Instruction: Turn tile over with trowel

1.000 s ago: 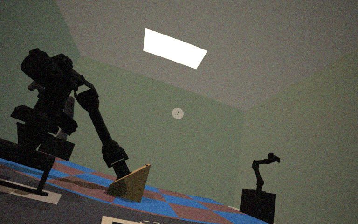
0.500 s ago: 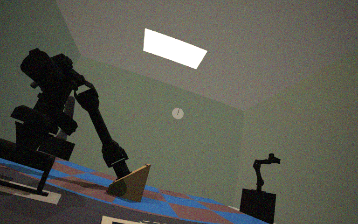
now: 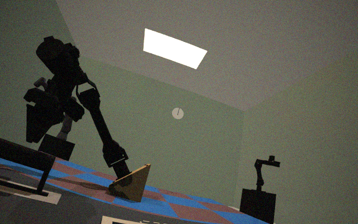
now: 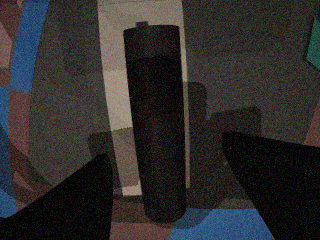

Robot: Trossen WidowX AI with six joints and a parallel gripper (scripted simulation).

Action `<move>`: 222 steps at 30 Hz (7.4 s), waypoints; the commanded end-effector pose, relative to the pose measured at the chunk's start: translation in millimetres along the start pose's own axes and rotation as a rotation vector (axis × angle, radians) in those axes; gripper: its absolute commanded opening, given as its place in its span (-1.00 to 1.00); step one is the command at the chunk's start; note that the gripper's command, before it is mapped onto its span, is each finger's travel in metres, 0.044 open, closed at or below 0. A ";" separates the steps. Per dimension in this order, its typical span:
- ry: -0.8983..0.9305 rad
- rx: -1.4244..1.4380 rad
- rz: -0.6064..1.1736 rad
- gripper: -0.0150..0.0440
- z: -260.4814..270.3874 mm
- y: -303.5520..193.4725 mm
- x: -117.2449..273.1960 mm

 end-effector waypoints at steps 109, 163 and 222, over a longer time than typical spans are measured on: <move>-0.281 -2.898 -1.292 0.53 84.7 37.9 -47.1; -0.282 -2.901 -1.298 0.04 41.0 27.0 -86.6; -0.392 -2.946 -1.271 -0.49 -14.3 44.9 -35.4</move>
Point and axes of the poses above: the point midway between the two fingers, 35 mm back from their tips, its own x axis back along the fingers, its own z axis across the jaws, y = z × x, the point moved 6 cm from there along x, back along the fingers, and after that the axes turned 10 degrees about x, right-handed, at the moved point
